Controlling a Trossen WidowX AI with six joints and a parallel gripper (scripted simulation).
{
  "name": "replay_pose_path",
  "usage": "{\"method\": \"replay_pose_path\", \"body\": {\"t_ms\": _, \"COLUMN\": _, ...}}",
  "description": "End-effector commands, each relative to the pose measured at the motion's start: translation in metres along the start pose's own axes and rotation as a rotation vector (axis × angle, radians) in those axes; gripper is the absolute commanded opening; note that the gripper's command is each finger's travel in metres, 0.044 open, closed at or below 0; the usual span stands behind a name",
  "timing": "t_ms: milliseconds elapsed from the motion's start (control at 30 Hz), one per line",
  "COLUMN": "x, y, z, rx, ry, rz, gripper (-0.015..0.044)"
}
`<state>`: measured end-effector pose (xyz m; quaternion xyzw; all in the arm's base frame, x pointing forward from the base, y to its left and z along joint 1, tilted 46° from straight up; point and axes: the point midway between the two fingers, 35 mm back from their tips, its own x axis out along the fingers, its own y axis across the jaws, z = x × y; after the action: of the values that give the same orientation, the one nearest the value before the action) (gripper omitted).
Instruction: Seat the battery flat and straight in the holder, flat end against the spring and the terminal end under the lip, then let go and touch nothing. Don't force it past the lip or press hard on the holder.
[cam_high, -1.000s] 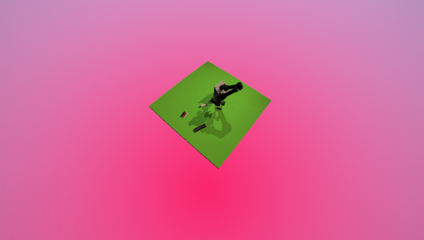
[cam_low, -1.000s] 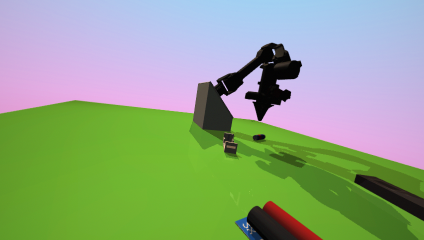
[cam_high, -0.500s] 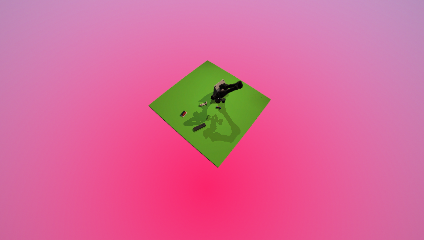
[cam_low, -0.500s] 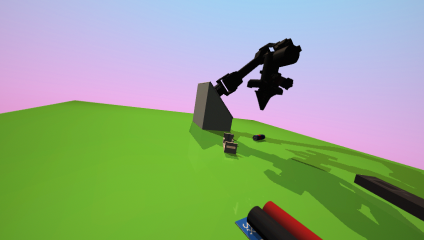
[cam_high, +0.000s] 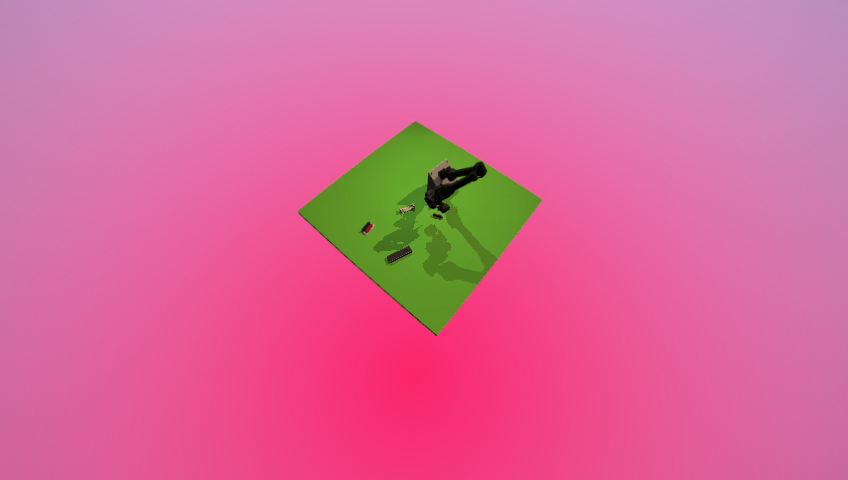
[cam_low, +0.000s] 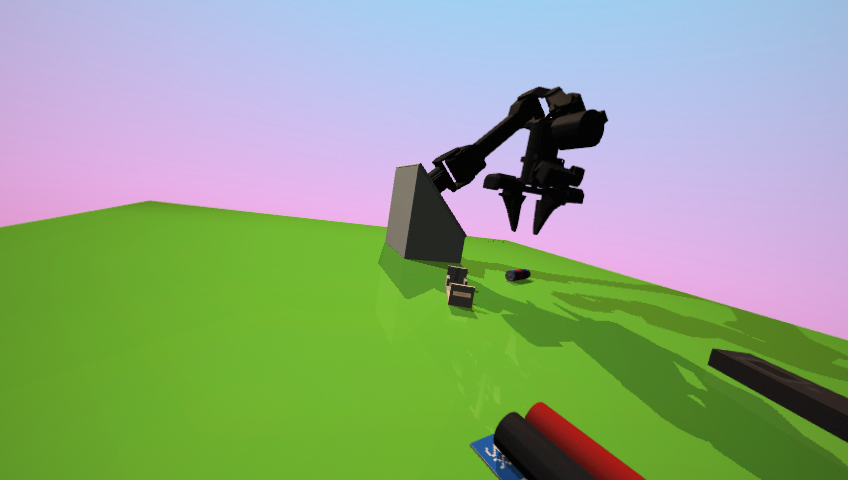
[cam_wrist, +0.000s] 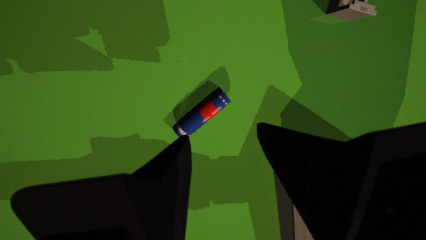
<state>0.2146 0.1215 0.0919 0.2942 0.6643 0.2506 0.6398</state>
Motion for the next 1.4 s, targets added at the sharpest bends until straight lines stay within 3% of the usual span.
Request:
{"method": "replay_pose_path", "body": {"t_ms": 0, "x": 0.021, "y": 0.005, "z": -0.006, "rx": 0.447, "ry": 0.005, "rz": -0.005, "gripper": 0.023}}
{"method": "replay_pose_path", "body": {"t_ms": 267, "x": 0.044, "y": 0.014, "z": -0.013, "rx": 0.997, "ry": 0.012, "rz": 0.006, "gripper": 0.023}}
{"method": "replay_pose_path", "body": {"t_ms": 833, "x": 0.046, "y": 0.014, "z": -0.013, "rx": 1.009, "ry": 0.013, "rz": 0.006, "gripper": 0.023}}
{"method": "replay_pose_path", "body": {"t_ms": 1367, "x": 0.072, "y": 0.014, "z": -0.012, "rx": 1.009, "ry": 0.012, "rz": 0.004, "gripper": 0.023}}
